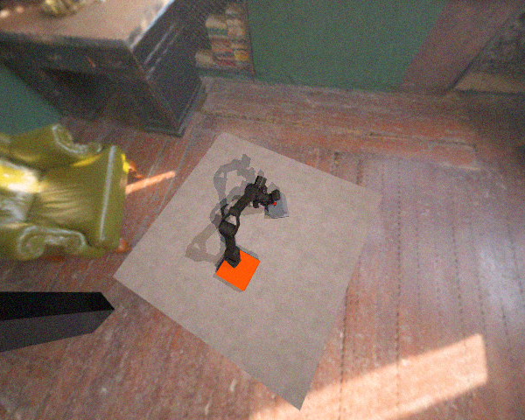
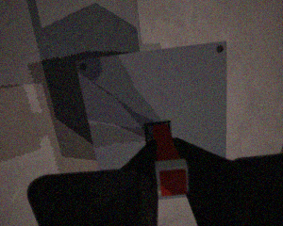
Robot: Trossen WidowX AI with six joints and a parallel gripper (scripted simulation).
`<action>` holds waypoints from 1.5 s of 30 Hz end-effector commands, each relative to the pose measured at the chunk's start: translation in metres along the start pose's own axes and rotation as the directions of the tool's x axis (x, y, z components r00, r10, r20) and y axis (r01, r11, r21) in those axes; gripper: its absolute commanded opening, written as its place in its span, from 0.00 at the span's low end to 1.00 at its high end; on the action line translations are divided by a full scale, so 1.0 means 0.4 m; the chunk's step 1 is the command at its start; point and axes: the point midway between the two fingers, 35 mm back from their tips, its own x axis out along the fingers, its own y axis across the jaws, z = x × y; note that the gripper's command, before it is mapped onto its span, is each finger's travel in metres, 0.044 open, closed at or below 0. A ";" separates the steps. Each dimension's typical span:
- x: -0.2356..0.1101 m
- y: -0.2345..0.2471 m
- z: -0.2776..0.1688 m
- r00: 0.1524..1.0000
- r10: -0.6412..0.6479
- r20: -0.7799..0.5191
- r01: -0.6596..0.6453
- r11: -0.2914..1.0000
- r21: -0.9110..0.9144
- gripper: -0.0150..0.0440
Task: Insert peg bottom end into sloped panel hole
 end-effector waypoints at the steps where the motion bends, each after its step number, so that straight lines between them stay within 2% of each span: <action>1: 0.008 0.000 0.000 1.000 0.000 0.000 0.000 1.000 -0.004 0.25; 22: 0.012 0.002 -0.001 1.000 -0.001 -0.001 0.001 1.000 0.002 0.25; 39: -0.002 0.002 0.001 1.000 0.000 -0.001 0.000 1.000 0.001 1.00; 45: -0.038 0.002 0.005 1.000 0.002 -0.001 -0.002 1.000 -0.001 1.00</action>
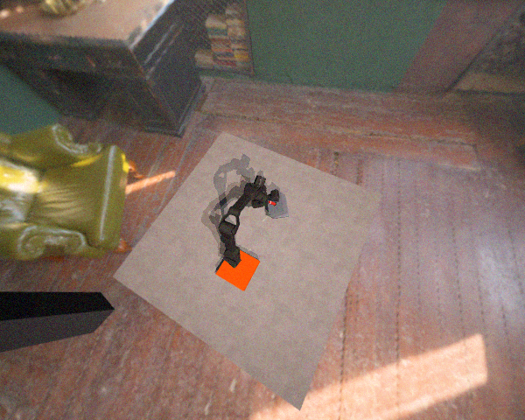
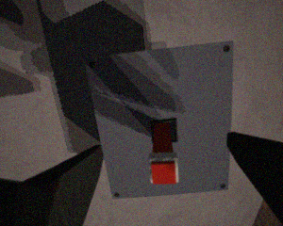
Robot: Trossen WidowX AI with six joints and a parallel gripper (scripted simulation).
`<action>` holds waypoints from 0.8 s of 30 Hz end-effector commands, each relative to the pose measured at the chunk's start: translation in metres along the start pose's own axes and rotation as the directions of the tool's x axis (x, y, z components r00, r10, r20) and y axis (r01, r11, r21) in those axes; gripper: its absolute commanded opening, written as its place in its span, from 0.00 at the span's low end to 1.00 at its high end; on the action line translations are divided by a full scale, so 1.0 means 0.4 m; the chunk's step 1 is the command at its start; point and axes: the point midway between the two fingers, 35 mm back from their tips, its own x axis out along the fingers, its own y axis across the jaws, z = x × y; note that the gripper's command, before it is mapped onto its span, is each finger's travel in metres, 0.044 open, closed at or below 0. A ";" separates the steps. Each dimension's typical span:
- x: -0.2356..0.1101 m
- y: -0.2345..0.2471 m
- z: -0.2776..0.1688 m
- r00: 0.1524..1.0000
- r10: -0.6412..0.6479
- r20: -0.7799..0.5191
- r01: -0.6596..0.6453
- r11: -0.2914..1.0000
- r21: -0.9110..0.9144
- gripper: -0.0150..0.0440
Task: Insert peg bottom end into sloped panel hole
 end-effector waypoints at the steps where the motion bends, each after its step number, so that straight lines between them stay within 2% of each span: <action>1: -0.035 -0.008 0.005 1.000 -0.011 0.009 0.011 1.000 0.010 1.00; 24: -0.162 0.002 0.013 1.000 -0.004 0.008 0.004 1.000 0.002 1.00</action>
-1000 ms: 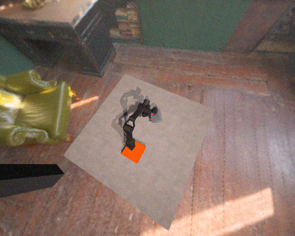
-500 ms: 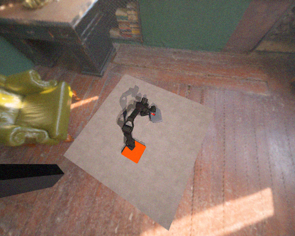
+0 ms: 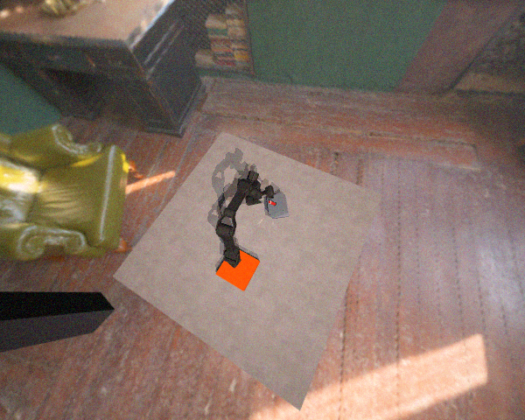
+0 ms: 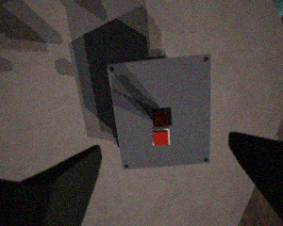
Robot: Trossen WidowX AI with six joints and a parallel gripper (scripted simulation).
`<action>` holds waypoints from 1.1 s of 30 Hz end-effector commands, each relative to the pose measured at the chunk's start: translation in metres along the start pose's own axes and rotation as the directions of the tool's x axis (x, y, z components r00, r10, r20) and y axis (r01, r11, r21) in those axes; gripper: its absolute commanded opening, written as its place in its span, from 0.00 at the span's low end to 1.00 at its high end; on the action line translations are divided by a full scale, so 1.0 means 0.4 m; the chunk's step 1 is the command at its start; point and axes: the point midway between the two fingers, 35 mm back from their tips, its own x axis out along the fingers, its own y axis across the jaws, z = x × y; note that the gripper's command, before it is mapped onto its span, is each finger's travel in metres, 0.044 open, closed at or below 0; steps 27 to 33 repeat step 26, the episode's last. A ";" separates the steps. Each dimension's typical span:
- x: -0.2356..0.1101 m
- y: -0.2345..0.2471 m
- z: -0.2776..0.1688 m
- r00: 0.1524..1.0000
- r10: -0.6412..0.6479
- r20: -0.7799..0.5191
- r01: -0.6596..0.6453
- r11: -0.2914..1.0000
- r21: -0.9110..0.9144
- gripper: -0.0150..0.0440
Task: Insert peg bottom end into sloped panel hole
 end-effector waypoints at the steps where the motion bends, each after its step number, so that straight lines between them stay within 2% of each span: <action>1: -0.034 -0.006 0.000 1.000 -0.011 0.009 0.011 1.000 0.011 1.00; 17: -0.100 0.010 0.003 1.000 -0.009 0.009 0.009 1.000 0.008 1.00; 33: -0.103 0.010 0.003 1.000 -0.009 0.009 0.008 1.000 0.008 1.00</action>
